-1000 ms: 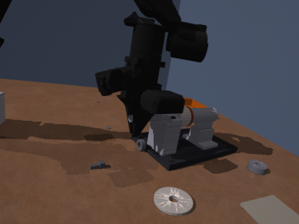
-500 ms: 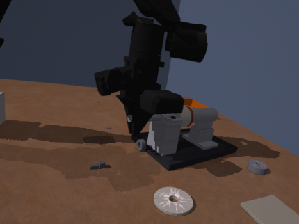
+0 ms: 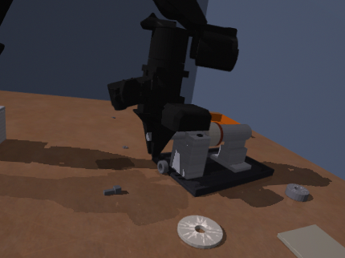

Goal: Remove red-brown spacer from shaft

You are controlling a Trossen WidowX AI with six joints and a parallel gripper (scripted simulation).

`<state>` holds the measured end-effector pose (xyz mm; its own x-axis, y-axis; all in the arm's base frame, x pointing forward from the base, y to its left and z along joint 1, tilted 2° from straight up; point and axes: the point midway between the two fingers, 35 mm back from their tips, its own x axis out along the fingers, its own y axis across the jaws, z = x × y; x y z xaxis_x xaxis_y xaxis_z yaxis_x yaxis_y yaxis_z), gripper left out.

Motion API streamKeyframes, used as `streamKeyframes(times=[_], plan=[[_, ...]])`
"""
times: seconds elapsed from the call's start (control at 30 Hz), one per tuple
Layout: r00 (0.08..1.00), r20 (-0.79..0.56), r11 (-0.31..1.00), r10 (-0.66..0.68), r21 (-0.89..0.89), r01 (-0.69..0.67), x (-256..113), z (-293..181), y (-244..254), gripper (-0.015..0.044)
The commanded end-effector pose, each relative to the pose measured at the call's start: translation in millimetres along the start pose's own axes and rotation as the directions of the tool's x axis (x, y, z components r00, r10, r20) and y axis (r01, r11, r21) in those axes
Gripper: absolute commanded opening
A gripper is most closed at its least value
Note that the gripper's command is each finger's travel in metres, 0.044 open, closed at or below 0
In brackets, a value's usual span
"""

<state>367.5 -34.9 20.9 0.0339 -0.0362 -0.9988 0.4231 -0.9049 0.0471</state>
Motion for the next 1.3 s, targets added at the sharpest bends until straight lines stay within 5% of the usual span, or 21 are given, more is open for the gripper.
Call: streamKeyframes(times=[0.0,1.27], plan=[[1.0,0.004,1.0,0.001,-0.003,-0.001,0.4,1.6,0.3,0.0],[1.0,0.004,1.0,0.001,-0.003,-0.001,0.5,6.1,0.3,0.0]])
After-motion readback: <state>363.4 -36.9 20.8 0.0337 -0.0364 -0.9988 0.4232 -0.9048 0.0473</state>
